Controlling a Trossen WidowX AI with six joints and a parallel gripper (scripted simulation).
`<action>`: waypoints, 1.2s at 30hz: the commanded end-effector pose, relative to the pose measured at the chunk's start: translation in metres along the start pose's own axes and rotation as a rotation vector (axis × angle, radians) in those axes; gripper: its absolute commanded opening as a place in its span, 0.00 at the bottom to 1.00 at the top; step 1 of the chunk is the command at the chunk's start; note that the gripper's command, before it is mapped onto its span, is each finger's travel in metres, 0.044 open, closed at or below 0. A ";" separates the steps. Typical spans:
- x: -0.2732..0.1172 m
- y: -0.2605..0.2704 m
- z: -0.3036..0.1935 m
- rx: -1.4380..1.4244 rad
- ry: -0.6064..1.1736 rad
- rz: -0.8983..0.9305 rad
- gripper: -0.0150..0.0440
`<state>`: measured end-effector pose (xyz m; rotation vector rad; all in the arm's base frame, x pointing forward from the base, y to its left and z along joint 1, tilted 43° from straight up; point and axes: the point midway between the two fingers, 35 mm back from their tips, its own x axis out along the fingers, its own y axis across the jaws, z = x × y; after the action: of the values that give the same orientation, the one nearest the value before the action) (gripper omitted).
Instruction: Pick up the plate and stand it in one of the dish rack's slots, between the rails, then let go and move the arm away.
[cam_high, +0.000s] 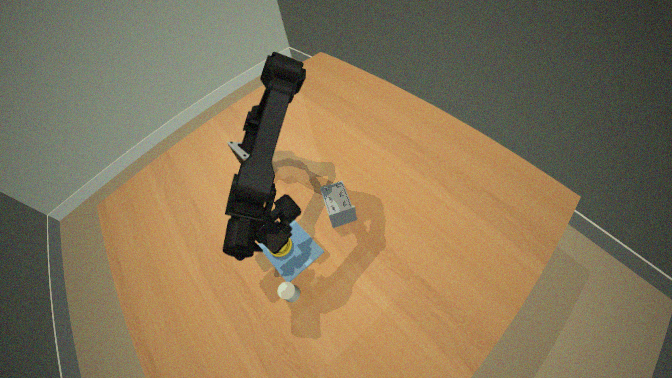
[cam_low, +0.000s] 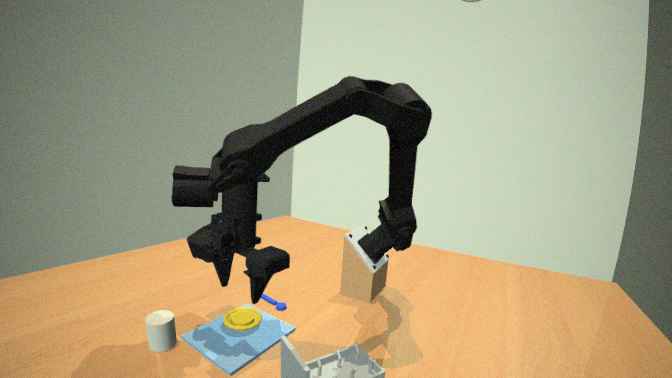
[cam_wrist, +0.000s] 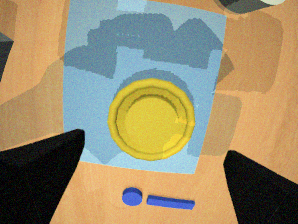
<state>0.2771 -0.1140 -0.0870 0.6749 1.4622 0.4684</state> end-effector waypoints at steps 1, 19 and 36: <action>0.011 0.001 -0.002 0.008 0.008 0.010 0.93; 0.040 0.002 -0.003 0.009 0.008 0.011 0.93; 0.061 0.003 -0.005 0.008 0.008 0.013 0.92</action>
<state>0.2788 -0.0749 -0.1264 0.6758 1.4605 0.4722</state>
